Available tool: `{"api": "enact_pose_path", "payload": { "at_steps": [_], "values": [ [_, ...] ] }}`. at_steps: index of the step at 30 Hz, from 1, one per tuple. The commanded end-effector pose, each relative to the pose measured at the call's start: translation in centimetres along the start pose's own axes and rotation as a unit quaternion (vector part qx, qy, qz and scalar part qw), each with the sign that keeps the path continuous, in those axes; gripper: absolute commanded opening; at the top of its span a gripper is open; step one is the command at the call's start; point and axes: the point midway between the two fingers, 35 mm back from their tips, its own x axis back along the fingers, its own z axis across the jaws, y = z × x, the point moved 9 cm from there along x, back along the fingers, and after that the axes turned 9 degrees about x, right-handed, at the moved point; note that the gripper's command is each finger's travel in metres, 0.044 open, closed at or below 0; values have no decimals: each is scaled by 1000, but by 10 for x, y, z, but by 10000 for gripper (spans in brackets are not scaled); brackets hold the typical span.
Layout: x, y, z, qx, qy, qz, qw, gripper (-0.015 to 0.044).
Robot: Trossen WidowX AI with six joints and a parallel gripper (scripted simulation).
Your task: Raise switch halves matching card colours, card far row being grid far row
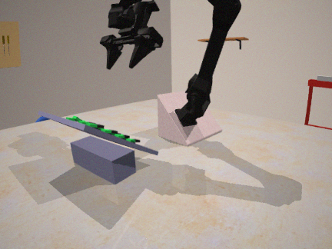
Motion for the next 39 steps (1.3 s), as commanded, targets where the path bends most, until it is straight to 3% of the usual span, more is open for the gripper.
{"api": "enact_pose_path", "payload": {
  "at_steps": [1, 9, 15, 19, 39],
  "values": [
    [-2, 2, 0, 0, -1, 0, 1000, 374],
    [-83, 70, 6, 0, -7, -16, 1000, 164],
    [-93, 76, 8, 1, -2, -19, 1000, 6],
    [-125, 81, 8, 2, 1, -8, 1000, 0],
    [-149, 82, 9, 2, 1, -8, 1000, 0]
  ]
}}
